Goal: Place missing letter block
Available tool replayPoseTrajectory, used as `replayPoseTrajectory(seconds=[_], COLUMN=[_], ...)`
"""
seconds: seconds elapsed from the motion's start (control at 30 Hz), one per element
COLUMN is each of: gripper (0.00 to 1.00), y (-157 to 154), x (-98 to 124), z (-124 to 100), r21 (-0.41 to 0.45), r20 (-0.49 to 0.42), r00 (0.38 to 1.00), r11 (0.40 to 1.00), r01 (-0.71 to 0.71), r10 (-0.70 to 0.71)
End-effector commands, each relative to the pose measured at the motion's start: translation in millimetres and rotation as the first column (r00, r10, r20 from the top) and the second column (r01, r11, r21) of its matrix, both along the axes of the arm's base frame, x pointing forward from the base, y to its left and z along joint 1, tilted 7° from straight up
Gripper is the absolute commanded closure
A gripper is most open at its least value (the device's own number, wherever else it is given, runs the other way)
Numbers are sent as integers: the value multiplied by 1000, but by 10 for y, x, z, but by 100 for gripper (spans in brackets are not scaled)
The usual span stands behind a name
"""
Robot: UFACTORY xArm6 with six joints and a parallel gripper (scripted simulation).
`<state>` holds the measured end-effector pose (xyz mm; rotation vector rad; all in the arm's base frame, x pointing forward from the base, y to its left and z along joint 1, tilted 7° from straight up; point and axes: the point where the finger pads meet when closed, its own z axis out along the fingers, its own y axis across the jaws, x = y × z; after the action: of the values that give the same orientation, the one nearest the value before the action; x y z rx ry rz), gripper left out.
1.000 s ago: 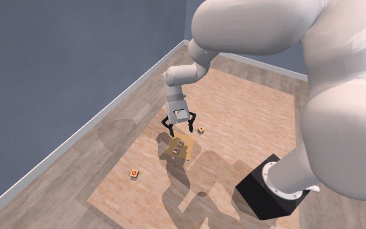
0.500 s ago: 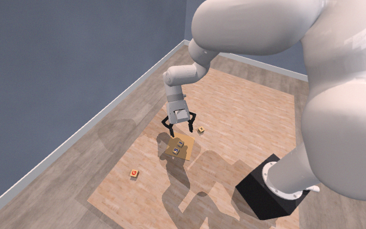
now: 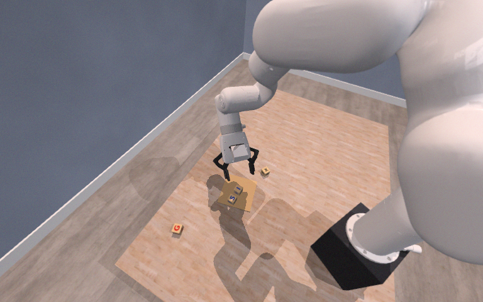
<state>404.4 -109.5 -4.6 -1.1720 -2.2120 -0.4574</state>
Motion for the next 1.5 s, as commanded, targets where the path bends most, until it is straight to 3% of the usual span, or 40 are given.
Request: replayPoseTrajectory(seconds=[0.0,0.23,0.3,0.6,1.47], gripper=[0,0,0,0,0], y=[-5,-114,-541,-1261,-1273], x=[13,-45,-307,-920,-933], z=[12,9,-2,-8,-8], r21=[-2,-2,-5,-2,-2], r20=[3,4,6,4,3], r00=[1000,1000,1000,1000,1000], r11=[1000,1000,1000,1000,1000], r01=[0,0,-1,0,0], r10=[0,0,1,0,0])
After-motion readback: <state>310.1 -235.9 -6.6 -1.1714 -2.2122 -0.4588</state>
